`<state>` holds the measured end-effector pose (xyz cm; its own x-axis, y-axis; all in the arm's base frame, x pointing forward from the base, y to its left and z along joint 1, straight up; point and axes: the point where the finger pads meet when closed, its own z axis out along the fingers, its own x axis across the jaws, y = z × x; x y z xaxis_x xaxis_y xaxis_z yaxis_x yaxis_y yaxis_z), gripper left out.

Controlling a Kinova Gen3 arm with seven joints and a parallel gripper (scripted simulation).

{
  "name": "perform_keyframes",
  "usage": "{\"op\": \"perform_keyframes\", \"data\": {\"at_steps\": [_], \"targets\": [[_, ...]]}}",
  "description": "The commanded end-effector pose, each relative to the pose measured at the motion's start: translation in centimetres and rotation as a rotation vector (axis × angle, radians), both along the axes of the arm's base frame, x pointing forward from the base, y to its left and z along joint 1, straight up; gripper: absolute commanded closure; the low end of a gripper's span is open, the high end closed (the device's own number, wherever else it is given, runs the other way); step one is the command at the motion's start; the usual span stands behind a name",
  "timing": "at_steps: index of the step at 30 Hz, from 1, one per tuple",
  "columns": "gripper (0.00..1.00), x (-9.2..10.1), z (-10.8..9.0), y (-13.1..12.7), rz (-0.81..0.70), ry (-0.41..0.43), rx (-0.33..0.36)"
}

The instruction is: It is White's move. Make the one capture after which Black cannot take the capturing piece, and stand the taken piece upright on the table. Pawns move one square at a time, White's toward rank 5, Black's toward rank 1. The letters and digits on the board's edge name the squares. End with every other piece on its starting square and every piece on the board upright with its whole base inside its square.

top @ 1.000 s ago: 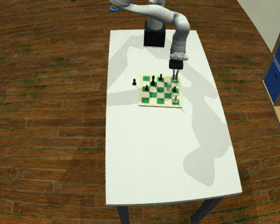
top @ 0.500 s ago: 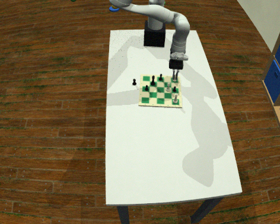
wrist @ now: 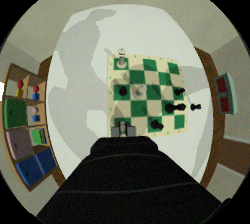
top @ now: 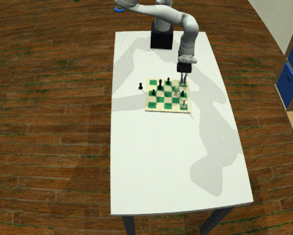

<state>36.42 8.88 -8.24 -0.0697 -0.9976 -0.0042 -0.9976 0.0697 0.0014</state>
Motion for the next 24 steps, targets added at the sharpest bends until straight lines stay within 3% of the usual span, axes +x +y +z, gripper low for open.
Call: {"op": "perform_keyframes", "data": {"at_steps": [1,3,4,6,7,11,12,14,15,17,18,24], "targets": [[1.00,0.05,0.05,0.01,0.000,-0.001,0.000],[1.00,0.05,0.05,0.01,0.000,-0.001,0.000],[0.85,0.05,0.05,0.01,0.000,-0.001,0.000],[0.85,0.05,0.05,0.01,0.000,-0.001,0.000],[0.71,0.05,0.05,0.01,0.000,-0.001,0.000],[0.71,0.05,0.05,0.01,0.000,-0.001,0.000],[0.56,0.05,0.05,0.01,0.000,-0.001,0.000],[0.56,0.05,0.05,0.01,0.000,-0.001,0.000],[0.42,0.05,0.05,0.01,0.000,-0.001,0.000],[0.42,0.05,0.05,0.01,0.000,-0.001,0.000],[0.27,0.05,0.05,0.01,0.000,-0.001,0.000],[0.27,0.05,0.05,0.01,0.000,-0.001,0.000]]}}
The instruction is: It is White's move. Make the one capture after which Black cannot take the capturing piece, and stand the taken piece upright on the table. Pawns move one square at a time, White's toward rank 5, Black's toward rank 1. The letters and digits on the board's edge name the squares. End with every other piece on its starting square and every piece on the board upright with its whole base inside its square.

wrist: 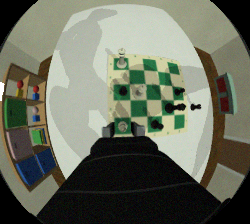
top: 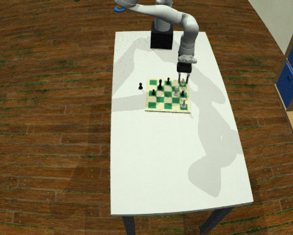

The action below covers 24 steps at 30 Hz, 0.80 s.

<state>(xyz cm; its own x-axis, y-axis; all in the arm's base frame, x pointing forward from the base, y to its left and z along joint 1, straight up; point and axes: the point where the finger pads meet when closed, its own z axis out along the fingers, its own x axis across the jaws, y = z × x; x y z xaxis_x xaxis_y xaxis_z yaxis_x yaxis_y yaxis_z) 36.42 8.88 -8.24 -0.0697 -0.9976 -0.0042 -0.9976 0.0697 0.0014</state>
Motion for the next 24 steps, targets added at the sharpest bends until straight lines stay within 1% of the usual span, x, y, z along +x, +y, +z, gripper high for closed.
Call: {"op": "perform_keyframes", "data": {"at_steps": [1,7,11,17,19,24], "targets": [[0.27,0.1,0.1,0.0,0.000,-0.001,0.000],[0.27,0.1,0.1,0.0,0.000,-0.001,0.000],[0.27,0.1,0.8,0.0,0.000,-0.001,0.000],[0.27,0.1,3.5,0.0,0.000,-0.001,0.000],[0.27,0.1,3.5,0.0,0.000,-0.001,0.000],[0.27,0.0,6.2,0.0,0.000,-0.001,0.000]]}}
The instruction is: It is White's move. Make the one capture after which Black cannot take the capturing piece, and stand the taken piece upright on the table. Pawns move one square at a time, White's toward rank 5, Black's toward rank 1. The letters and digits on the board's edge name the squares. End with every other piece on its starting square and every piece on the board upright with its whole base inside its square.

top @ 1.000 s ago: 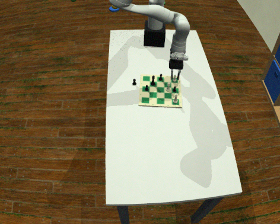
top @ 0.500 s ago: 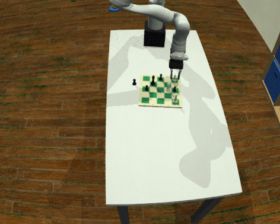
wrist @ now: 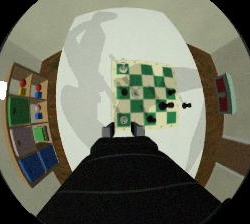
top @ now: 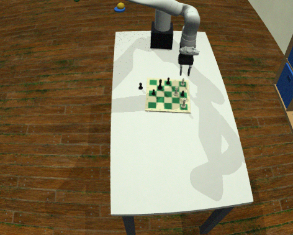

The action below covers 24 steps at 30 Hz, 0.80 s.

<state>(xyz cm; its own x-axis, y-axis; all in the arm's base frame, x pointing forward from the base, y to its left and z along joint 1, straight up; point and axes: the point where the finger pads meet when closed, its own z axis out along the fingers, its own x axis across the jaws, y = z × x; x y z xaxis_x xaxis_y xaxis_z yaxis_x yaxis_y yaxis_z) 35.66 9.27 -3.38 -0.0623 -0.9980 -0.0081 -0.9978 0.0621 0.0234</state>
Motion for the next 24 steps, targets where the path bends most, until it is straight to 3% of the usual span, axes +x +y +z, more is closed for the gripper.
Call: {"op": "perform_keyframes", "data": {"at_steps": [1,7,14,15,24], "targets": [[0.27,0.8,1.8,-0.4,-0.008,-0.023,-0.005],[0.27,0.8,3.9,-0.4,-0.008,-0.023,-0.005],[0.27,0.8,4.2,-0.4,-0.007,-0.023,-0.005],[0.00,0.8,4.2,-0.4,-0.007,-0.023,-0.005],[0.00,0.8,4.2,-0.4,-0.007,-0.023,-0.005]]}}
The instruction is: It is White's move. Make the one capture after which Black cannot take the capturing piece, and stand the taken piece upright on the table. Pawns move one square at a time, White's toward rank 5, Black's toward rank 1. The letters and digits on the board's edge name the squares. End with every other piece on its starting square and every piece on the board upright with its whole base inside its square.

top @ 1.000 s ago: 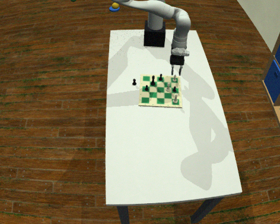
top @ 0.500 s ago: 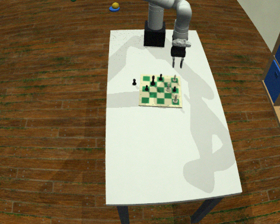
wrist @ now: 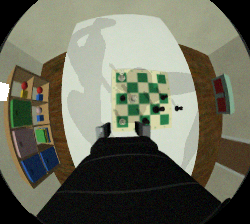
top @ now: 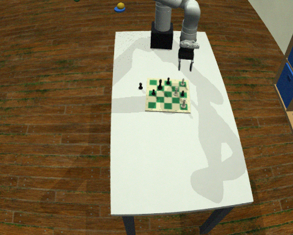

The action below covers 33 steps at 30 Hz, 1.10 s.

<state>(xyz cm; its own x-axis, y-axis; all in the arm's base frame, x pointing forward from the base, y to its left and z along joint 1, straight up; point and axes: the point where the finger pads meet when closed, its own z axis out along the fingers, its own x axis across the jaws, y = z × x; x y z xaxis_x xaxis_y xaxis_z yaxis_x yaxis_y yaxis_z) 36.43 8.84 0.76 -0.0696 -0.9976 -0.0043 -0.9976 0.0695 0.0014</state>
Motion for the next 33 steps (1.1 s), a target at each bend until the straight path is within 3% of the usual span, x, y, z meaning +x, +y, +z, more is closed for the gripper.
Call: {"op": "perform_keyframes", "data": {"at_steps": [1,13,22,33], "targets": [[0.00,0.0,0.1,0.0,0.000,-0.001,0.000],[0.00,0.0,0.1,0.0,0.000,-0.001,0.000],[0.00,0.0,1.5,0.0,0.000,-0.001,0.000],[0.00,0.0,6.0,0.0,0.000,-0.001,0.000]]}}
